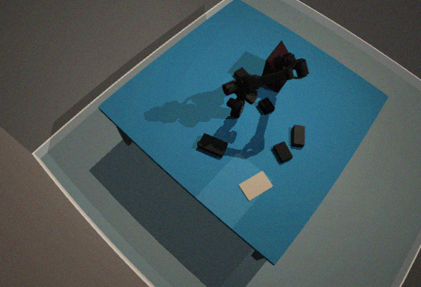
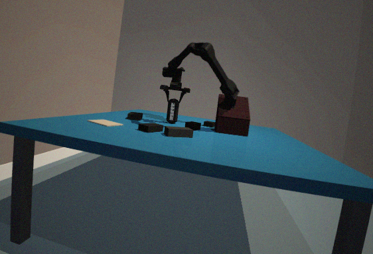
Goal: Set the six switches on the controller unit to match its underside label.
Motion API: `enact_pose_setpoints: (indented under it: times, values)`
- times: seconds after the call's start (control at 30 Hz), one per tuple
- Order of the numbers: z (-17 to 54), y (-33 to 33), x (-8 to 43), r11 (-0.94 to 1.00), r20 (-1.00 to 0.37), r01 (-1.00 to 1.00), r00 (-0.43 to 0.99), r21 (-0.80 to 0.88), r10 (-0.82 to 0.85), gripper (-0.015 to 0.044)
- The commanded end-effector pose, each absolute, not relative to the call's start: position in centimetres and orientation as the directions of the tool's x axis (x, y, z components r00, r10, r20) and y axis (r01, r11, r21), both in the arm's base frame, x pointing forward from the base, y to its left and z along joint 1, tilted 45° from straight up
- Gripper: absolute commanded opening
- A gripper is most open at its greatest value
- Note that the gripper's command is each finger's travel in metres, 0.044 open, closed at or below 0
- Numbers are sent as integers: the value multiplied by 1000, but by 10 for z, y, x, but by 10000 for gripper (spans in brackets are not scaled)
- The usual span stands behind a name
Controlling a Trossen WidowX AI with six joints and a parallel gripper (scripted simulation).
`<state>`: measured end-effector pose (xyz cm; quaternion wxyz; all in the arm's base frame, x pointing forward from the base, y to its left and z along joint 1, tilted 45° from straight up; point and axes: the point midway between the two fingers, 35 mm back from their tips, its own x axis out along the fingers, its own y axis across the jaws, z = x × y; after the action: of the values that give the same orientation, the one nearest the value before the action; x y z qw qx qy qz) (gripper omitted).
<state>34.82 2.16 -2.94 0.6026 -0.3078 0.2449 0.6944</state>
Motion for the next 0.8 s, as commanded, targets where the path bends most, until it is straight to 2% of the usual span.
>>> enact_pose_setpoints:
  times: [0.0,0.77]
  values:
    - [-28,29,347,-155,-714,-988,-88,-28,694,338]
    - [-17,45,344,-155,-714,-988,-89,-28,695,338]
